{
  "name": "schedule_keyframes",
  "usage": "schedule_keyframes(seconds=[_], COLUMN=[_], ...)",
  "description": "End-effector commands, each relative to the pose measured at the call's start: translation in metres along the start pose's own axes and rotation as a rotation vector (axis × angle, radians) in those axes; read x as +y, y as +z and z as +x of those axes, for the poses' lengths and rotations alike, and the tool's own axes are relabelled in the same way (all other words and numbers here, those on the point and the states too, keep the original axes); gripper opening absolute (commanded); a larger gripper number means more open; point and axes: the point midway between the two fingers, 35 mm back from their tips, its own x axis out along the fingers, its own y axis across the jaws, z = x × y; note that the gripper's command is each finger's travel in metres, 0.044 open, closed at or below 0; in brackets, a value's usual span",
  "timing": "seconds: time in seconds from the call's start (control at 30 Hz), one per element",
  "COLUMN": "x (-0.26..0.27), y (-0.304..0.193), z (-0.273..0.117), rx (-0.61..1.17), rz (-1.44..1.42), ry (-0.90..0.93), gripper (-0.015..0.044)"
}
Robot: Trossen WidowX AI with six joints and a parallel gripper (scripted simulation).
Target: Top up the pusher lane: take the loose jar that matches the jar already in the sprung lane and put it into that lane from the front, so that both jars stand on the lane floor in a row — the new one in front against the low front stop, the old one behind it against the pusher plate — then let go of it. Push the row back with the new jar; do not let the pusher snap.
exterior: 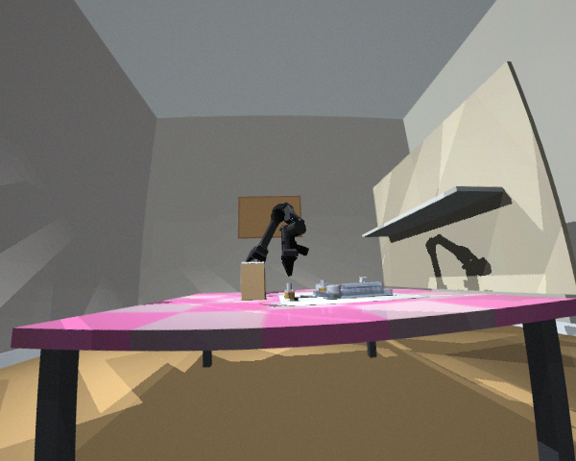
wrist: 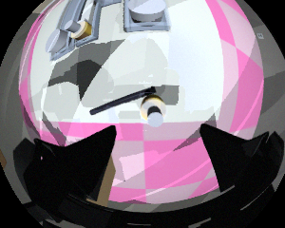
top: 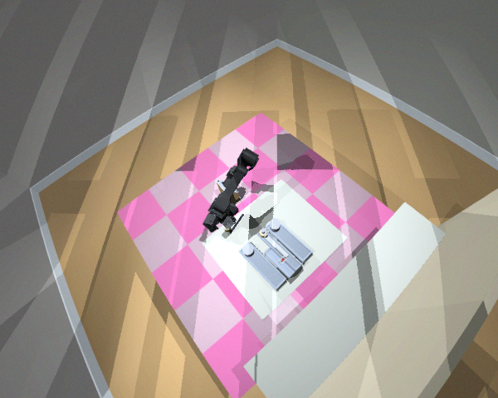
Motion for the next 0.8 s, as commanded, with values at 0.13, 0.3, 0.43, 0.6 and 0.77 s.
schedule_keyframes(seconds=[0.13,0.3,0.43,0.6,0.77], x=[0.002,0.003,0.003,0.003,0.003], y=[-0.003,-0.003,-0.003,-0.003,-0.003], z=[0.026,0.041,0.045,0.053,0.061], rx=[0.008,0.008,0.008,0.008,0.008], rz=[-0.002,-0.002,-0.002,-0.002,-0.002], ry=[0.015,0.016,0.016,0.016,0.016], gripper=[0.044,0.044,0.044,0.044,0.044])
